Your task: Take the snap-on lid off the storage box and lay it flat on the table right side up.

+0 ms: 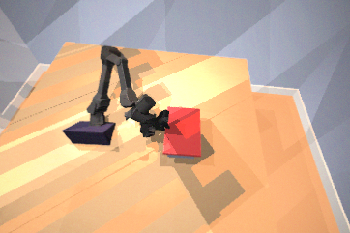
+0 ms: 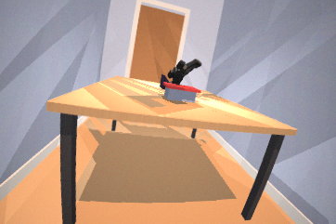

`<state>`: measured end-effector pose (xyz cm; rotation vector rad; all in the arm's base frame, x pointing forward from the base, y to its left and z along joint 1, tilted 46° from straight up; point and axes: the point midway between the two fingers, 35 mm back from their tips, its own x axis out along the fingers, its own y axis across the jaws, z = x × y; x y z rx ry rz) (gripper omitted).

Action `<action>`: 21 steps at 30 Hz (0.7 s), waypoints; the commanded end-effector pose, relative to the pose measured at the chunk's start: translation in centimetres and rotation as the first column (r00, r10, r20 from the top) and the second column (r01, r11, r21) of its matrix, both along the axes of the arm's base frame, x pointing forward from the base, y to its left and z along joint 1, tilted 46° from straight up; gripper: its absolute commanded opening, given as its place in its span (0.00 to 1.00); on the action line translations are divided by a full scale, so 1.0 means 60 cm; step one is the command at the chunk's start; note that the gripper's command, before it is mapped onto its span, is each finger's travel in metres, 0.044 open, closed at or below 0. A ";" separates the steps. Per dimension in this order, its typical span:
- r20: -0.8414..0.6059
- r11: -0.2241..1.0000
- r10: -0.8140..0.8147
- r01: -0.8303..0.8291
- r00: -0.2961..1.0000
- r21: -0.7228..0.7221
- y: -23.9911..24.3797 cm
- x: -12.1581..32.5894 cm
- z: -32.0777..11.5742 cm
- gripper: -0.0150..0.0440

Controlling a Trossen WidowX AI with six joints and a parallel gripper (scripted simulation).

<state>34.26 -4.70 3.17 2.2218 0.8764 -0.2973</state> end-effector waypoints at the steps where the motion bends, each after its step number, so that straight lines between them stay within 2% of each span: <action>1: 0.004 1.000 -0.002 0.002 1.000 0.000 -0.003 0.000 0.003 0.25; 21: 0.004 1.000 -0.002 0.002 1.000 0.000 -0.008 -0.001 0.008 0.25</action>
